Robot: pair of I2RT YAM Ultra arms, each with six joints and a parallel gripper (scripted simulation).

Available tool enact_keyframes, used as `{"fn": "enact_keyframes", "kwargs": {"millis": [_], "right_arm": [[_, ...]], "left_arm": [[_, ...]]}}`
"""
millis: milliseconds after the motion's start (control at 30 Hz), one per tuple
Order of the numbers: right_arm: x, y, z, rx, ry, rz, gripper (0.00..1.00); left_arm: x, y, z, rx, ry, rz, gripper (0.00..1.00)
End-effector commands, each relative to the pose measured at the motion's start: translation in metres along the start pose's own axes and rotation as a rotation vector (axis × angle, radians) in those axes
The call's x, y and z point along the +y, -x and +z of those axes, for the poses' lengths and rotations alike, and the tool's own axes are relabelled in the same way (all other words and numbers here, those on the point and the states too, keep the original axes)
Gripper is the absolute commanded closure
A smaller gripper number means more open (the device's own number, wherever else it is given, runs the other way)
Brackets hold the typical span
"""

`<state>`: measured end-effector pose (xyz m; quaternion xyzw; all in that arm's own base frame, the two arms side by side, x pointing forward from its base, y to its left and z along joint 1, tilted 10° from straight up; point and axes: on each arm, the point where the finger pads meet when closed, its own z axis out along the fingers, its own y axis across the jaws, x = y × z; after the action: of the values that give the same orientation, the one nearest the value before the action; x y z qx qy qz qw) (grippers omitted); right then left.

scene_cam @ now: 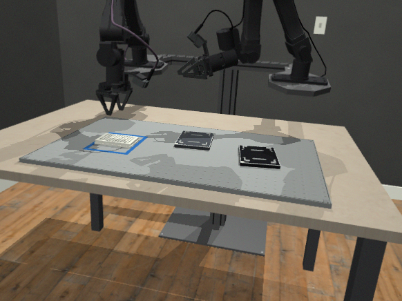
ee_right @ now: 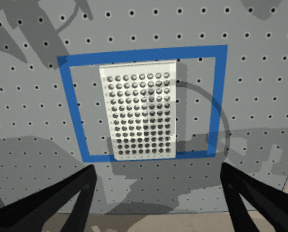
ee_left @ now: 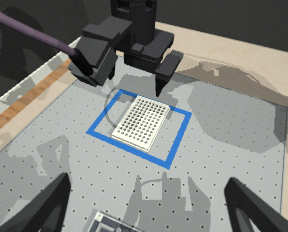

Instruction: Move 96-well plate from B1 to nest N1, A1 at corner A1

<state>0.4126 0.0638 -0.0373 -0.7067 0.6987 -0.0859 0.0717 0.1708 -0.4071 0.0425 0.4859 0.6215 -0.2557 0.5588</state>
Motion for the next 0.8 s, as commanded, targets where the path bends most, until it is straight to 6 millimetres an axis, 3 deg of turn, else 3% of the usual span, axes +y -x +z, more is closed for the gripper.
{"fn": "enact_keyframes", "kwargs": {"millis": [0,267,767], "right_arm": [[0.005,-0.002,-0.007,-0.006,0.039,0.008,0.0],[0.013,-0.004,0.001,-0.002,0.061,0.067,0.0],[0.011,-0.003,0.011,0.013,0.049,0.694,0.0]], "left_arm": [[0.0,0.004,-0.003,-0.013,-0.007,-0.012,0.0],[0.0,0.004,-0.003,-0.013,-0.007,-0.012,0.0],[0.0,0.004,-0.003,-0.013,-0.007,-0.012,0.0]]}}
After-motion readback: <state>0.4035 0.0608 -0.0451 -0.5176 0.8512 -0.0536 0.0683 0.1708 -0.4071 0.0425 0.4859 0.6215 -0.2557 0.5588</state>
